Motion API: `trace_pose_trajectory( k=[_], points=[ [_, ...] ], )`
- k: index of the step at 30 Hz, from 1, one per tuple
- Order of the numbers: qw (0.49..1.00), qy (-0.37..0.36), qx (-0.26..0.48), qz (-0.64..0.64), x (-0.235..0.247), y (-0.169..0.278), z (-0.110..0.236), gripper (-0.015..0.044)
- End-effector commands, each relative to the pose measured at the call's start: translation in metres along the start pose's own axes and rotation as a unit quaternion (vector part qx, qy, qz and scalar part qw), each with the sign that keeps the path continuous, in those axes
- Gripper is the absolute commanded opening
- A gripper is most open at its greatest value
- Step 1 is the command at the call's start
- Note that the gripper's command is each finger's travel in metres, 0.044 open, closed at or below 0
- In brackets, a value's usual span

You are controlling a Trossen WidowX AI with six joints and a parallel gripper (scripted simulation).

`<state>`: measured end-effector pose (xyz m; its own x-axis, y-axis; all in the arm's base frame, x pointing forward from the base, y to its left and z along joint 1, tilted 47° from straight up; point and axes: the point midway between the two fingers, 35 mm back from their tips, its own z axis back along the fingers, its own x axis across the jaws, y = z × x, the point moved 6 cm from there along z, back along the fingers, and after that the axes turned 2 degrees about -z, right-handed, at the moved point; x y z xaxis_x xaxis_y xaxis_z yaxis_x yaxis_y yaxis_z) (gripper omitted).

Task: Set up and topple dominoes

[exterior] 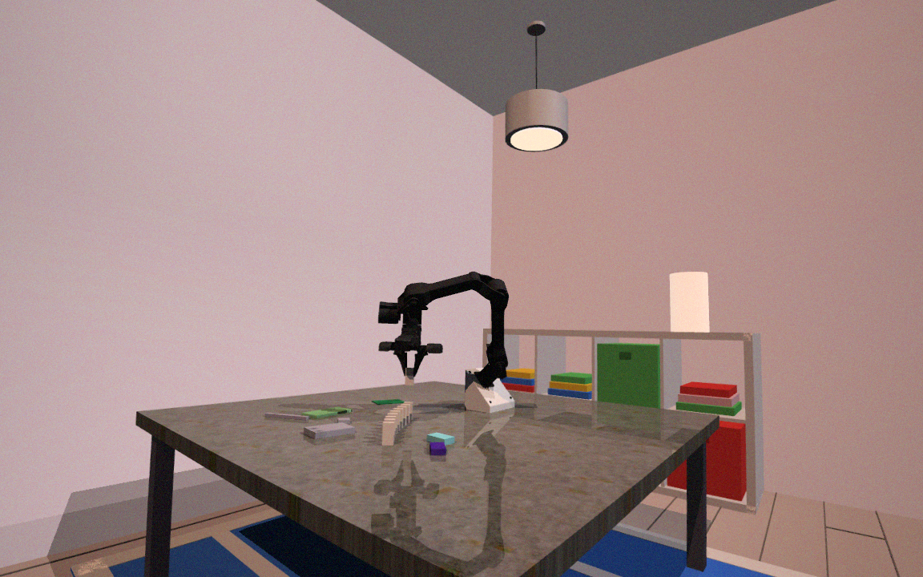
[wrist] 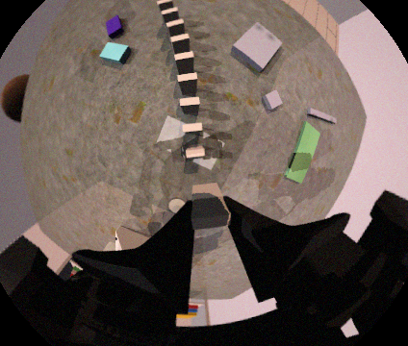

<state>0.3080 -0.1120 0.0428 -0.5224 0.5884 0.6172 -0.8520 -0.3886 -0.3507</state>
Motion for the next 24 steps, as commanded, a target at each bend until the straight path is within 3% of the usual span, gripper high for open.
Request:
trace_pose_trajectory(
  k=[1,14,24],
  points=[
    [1.0,-0.002,-0.001,-0.002,0.0,-0.001,-0.022,0.0107],
    [1.0,-0.006,-0.003,-0.001,0.007,0.002,-0.09,0.0107],
    [1.0,-0.006,-0.003,-0.001,0.007,0.003,-0.094,0.0107]
  ],
)
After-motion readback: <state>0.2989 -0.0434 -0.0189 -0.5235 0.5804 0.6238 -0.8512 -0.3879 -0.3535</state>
